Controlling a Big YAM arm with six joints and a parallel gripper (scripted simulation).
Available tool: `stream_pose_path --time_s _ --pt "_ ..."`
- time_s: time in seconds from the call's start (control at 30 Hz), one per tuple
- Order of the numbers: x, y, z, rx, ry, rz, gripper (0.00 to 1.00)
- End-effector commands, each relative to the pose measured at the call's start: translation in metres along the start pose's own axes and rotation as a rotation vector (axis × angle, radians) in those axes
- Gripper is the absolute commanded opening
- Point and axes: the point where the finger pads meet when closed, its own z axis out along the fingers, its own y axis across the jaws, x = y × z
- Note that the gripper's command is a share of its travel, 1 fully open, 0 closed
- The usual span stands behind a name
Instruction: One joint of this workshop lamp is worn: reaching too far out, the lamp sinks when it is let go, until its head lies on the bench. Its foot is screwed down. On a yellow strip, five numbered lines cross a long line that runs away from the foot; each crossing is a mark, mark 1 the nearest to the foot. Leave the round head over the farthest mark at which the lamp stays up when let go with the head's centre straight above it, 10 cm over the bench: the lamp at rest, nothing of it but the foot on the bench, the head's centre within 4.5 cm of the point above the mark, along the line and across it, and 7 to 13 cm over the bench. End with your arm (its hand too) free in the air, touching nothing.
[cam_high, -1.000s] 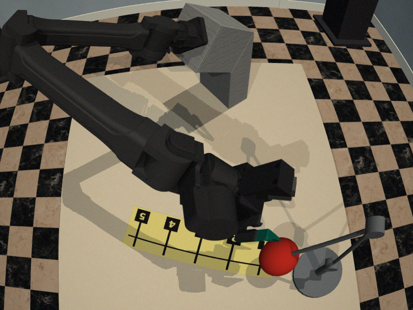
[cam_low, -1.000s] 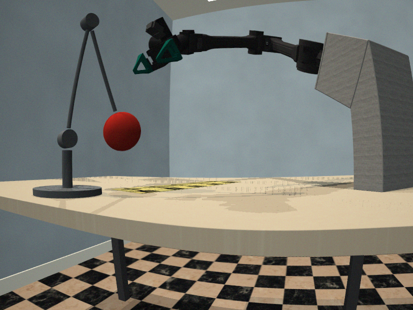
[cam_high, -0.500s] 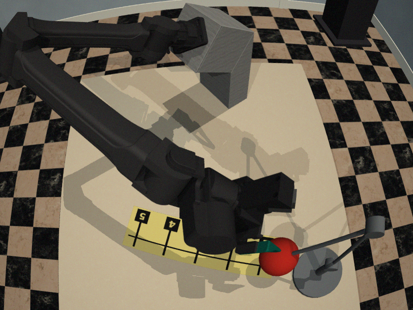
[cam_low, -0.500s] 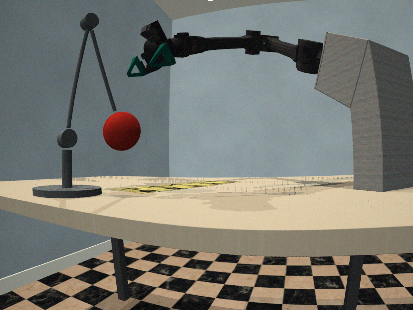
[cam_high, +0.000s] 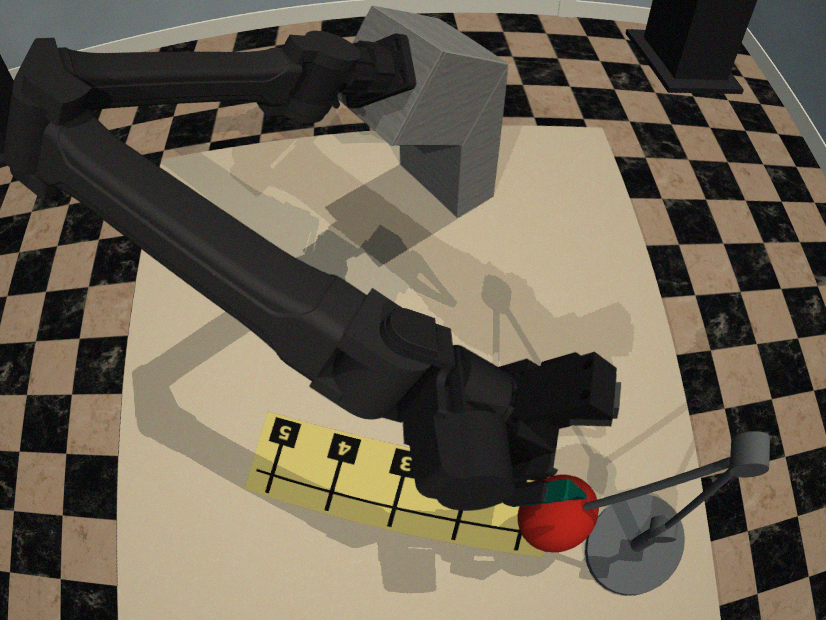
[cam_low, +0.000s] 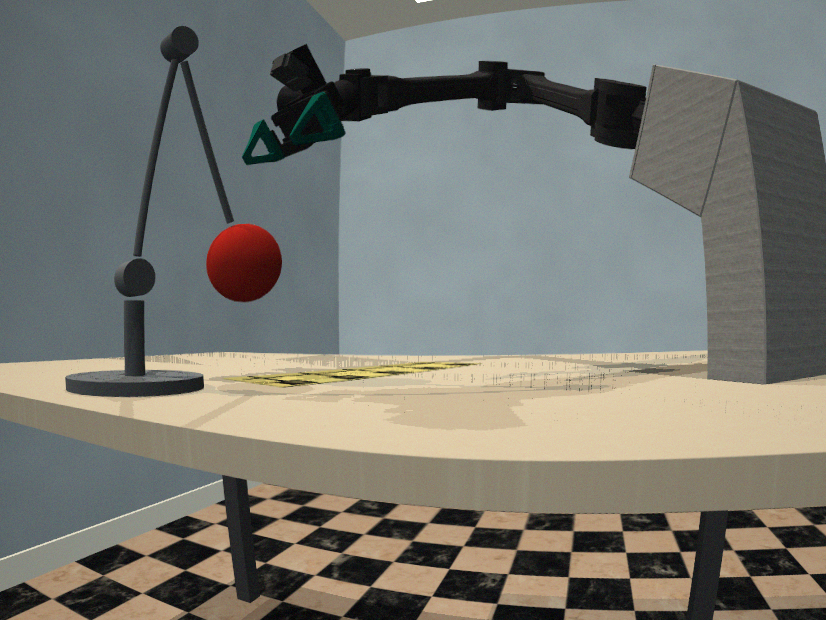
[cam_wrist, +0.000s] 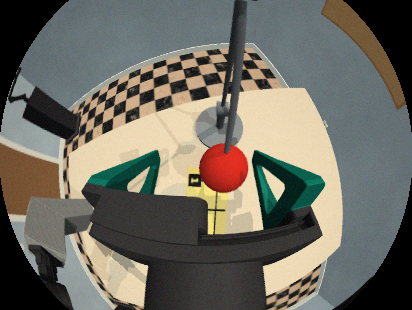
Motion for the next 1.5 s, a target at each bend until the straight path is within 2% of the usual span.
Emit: stream_pose_path --time_s 0.0,0.9,1.47 --pt "-0.002 -0.016 0.008 0.026 -0.010 0.003 1.00" --pt "-0.003 0.007 0.070 -0.021 0.002 -0.018 1.00" --pt "-0.003 -0.005 0.070 -0.003 -0.002 -0.013 1.00"
